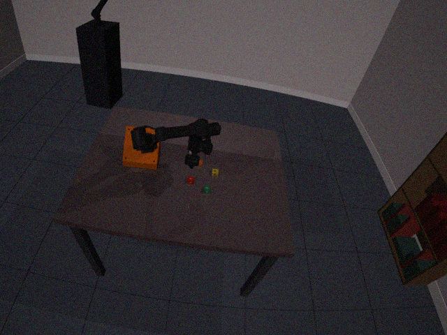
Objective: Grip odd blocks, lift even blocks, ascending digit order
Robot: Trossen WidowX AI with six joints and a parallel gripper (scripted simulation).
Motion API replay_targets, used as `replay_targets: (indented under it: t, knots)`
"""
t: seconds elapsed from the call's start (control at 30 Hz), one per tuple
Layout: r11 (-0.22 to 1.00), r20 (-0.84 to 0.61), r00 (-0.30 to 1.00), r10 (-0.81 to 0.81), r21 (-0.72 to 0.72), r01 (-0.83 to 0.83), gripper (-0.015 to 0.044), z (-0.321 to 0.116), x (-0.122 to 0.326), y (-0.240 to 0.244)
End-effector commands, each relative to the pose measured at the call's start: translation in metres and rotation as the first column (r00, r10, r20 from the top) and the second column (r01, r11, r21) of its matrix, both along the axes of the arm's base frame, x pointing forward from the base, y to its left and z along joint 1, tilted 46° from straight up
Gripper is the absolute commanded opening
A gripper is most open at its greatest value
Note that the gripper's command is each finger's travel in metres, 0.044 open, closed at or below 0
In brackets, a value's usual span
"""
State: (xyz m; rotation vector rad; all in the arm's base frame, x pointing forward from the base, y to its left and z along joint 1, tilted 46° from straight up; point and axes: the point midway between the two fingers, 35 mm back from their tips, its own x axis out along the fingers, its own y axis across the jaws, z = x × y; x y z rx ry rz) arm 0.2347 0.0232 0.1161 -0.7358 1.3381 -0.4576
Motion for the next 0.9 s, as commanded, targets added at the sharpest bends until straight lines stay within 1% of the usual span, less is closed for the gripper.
replay_targets:
  t: [0.0,0.07,0.2,0.37,0.87]
  knots:
    - [1.0,-0.001,1.0,-0.003,-0.006,0.003,0.04,-0.002,0.0,0.0]
    - [1.0,-0.001,1.0,-0.002,-0.003,0.002,0.04,-0.011,0.005,0.012]
    - [1.0,-0.002,1.0,-0.001,0.002,0.001,0.04,-0.044,0.017,0.051]
    - [1.0,0.001,1.0,-0.003,-0.001,0.003,0.04,-0.085,0.019,0.091]
    - [1.0,0.001,1.0,-0.003,-0.001,0.003,0.04,-0.087,0.019,0.093]
